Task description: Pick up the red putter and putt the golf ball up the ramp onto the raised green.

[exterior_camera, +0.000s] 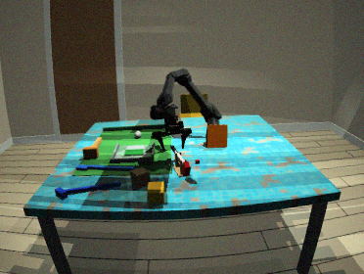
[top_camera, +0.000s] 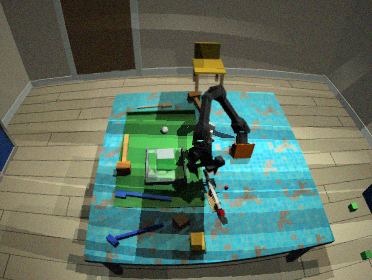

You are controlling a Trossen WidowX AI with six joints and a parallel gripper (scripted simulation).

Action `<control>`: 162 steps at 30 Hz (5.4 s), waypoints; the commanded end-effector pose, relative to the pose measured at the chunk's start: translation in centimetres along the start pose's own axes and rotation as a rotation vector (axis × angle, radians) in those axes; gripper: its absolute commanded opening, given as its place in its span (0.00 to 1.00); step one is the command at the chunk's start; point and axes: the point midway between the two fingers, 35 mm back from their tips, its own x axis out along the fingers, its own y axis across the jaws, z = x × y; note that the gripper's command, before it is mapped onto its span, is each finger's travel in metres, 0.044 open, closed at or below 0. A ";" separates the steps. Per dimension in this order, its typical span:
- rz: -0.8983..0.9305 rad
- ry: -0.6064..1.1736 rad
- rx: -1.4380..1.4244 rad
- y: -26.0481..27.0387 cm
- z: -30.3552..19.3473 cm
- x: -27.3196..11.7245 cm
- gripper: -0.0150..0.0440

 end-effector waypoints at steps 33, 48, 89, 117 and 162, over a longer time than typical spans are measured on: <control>-0.001 0.000 0.002 -0.1 -0.6 2.1 0.32; -0.001 -0.003 0.001 -0.5 0.8 -2.1 0.25; -0.116 0.045 0.906 -2.9 -19.8 -15.3 0.25; -0.249 0.200 1.763 9.0 -38.2 -20.5 0.25; -0.252 0.210 1.765 9.1 -40.2 -14.2 0.25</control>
